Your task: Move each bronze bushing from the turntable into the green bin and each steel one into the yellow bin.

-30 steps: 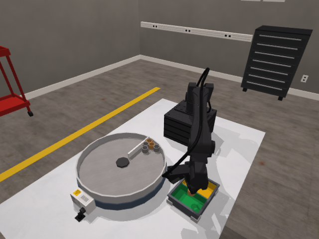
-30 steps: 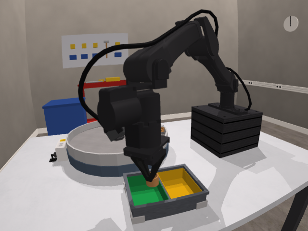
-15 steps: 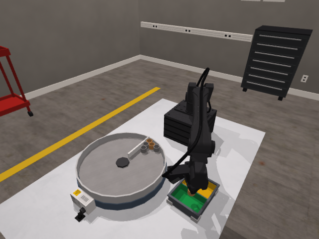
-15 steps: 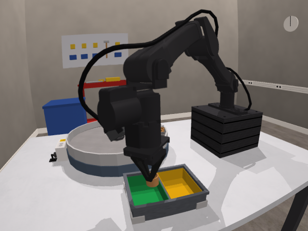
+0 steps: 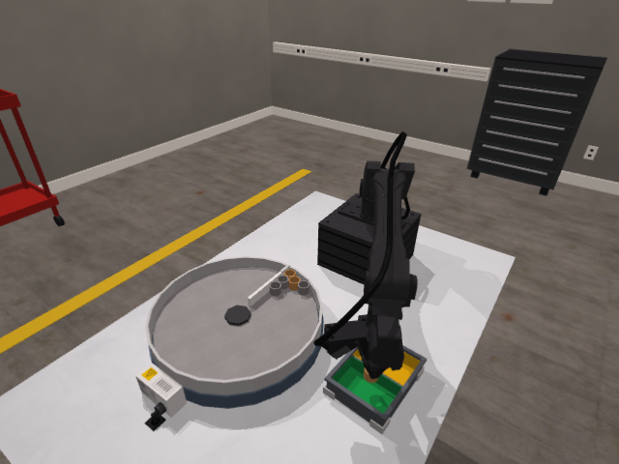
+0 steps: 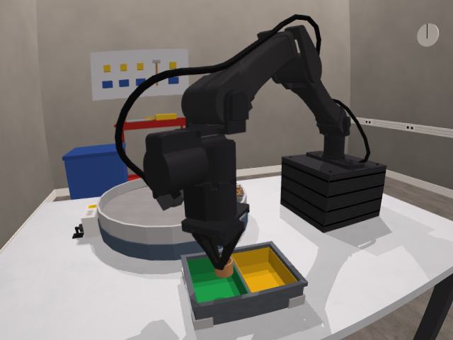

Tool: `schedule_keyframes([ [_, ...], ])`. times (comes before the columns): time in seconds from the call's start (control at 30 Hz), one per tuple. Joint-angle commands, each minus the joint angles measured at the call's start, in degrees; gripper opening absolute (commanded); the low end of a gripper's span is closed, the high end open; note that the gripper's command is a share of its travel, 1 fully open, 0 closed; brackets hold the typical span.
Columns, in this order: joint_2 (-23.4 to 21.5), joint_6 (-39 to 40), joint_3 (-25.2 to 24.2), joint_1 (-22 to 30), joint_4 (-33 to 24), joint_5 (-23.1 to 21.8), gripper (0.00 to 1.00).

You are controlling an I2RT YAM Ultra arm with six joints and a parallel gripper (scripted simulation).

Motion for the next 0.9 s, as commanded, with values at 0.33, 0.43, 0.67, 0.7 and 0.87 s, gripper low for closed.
schedule_keyframes([
  [0.33,1.8,0.1,-2.2,-0.2,3.7,0.7,0.00],
  [0.43,1.8,0.1,-0.1,-0.2,4.3,0.7,0.00],
  [0.67,2.6,0.0,-2.3,-0.3,5.4,0.7,0.00],
  [0.7,2.3,0.0,-2.3,-0.3,5.5,0.7,0.00],
  [0.87,3.2,0.0,-1.4,-0.3,5.2,0.7,0.00],
])
